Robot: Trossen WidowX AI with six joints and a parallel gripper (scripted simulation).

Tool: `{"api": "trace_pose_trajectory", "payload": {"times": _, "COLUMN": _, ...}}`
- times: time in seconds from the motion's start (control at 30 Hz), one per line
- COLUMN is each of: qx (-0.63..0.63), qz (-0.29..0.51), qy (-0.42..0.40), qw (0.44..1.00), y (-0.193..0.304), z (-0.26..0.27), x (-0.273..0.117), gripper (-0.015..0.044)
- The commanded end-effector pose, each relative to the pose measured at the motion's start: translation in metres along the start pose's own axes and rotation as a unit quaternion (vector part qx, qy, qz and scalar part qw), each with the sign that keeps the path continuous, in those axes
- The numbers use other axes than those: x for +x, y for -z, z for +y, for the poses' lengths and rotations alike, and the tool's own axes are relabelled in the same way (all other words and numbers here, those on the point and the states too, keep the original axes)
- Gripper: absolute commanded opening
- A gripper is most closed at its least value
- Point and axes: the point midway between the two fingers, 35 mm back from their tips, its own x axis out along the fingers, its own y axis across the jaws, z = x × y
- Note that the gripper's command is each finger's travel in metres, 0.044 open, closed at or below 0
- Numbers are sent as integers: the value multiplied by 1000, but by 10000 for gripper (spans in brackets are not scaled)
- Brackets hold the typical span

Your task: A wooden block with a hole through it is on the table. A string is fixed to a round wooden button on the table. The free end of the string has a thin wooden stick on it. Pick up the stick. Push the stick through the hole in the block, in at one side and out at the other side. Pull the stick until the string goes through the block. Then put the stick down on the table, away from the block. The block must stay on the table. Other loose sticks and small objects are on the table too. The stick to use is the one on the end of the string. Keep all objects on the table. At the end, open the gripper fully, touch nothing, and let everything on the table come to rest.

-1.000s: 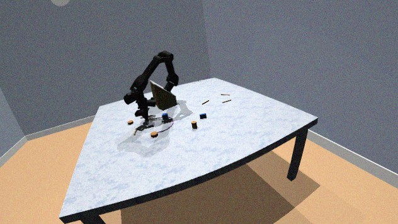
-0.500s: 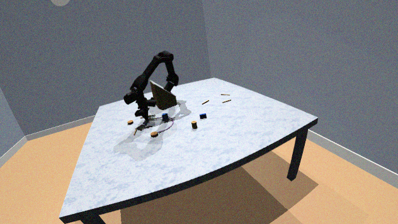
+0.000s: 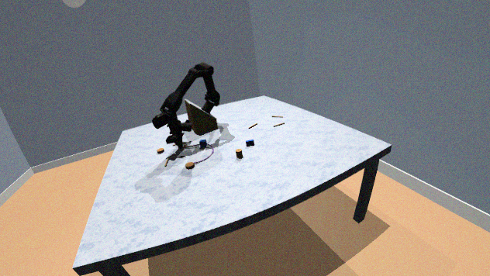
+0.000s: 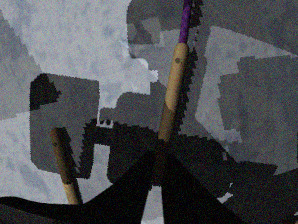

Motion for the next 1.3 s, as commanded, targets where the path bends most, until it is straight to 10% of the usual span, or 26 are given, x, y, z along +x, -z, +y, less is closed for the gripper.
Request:
{"api": "trace_pose_trajectory", "payload": {"times": 0.0, "qx": -3, "qz": 3, "qy": 0, "qw": 1000, "y": 2, "z": 0, "x": 2, "gripper": 0}}
{"api": "trace_pose_trajectory", "payload": {"times": 0.33, "qx": 0, "qz": 0, "qy": 1, "qw": 1000, "y": 0, "z": -1, "x": -10, "gripper": 210}}
{"api": "trace_pose_trajectory", "payload": {"times": 0.63, "qx": -1, "qz": 1, "qy": 4, "qw": 1000, "y": -6, "z": -2, "x": -81, "gripper": 210}}
{"api": "trace_pose_trajectory", "payload": {"times": 0.93, "qx": -2, "qz": 4, "qy": 15, "qw": 1000, "y": -7, "z": -6, "x": -103, "gripper": 440}}
{"api": "trace_pose_trajectory", "payload": {"times": 1.27, "qx": -2, "qz": 4, "qy": 19, "qw": 1000, "y": -8, "z": -7, "x": -105, "gripper": 440}}
